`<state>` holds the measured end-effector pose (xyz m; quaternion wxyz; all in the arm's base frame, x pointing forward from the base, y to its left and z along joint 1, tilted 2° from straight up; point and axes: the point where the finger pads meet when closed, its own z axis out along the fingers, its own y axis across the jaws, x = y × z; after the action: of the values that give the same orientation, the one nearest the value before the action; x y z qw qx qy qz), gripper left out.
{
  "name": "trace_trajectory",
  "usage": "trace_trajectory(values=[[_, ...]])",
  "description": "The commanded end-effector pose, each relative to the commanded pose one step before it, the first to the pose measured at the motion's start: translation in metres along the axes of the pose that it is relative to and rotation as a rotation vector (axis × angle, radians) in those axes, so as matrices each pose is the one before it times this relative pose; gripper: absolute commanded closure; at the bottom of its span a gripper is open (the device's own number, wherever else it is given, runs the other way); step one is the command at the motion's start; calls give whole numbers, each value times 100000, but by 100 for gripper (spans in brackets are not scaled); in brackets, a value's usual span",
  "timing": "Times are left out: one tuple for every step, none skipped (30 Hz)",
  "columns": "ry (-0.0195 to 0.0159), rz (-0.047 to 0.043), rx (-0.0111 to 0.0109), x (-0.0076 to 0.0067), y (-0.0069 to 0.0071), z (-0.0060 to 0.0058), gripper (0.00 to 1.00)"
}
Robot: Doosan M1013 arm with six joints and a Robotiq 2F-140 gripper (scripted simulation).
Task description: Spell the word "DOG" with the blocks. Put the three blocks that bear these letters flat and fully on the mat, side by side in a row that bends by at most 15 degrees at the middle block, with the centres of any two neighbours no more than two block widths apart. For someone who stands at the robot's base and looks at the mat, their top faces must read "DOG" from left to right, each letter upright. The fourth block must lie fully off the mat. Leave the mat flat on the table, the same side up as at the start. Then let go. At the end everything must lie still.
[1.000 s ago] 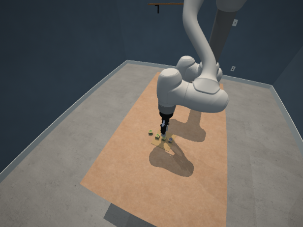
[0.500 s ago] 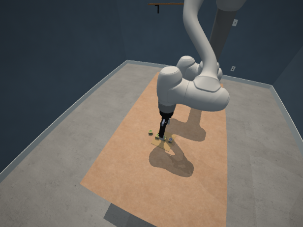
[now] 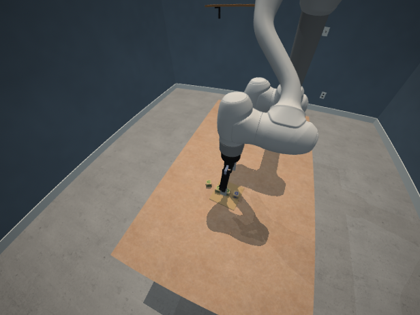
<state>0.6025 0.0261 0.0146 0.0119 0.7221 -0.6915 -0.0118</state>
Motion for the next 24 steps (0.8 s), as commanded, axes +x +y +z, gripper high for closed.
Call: trace_trajectory(values=[[-19,-3,11,-4,-1,-216,0],[0,0,0,0,0,-149,0],[0,0,0,0,0,-192,0],[0,0,0,0,0,-236,0],[0,0,0,0,0,-278,0],[0,0,0,0,0,-317,0],[0,0,0,0,0,-354,0],[0,0,0,0,0,-386,0],[0,0,0,0,0,-412,0],[0,0,0,0,0,-431,0],[0,0,0,0,0,-444,0],[0,0,0,0,0,-449,0],[0,0,0,0,0,-446,0],[0,0,0,0,0,0,0],[0,0,0,0,0,0,0],[0,0,0,0,0,-436,0],[0,0,0,0,0,-417,0],[0,0,0,0,0,-391,0],[0,0,0,0,0,-357,0],[0,0,0,0,0,-317,0],[0,0,0,0,0,-274,0],[0,0,0,0,0,-225,0],[0,0,0,0,0,-177,0],[0,0,0,0,0,-129,0]])
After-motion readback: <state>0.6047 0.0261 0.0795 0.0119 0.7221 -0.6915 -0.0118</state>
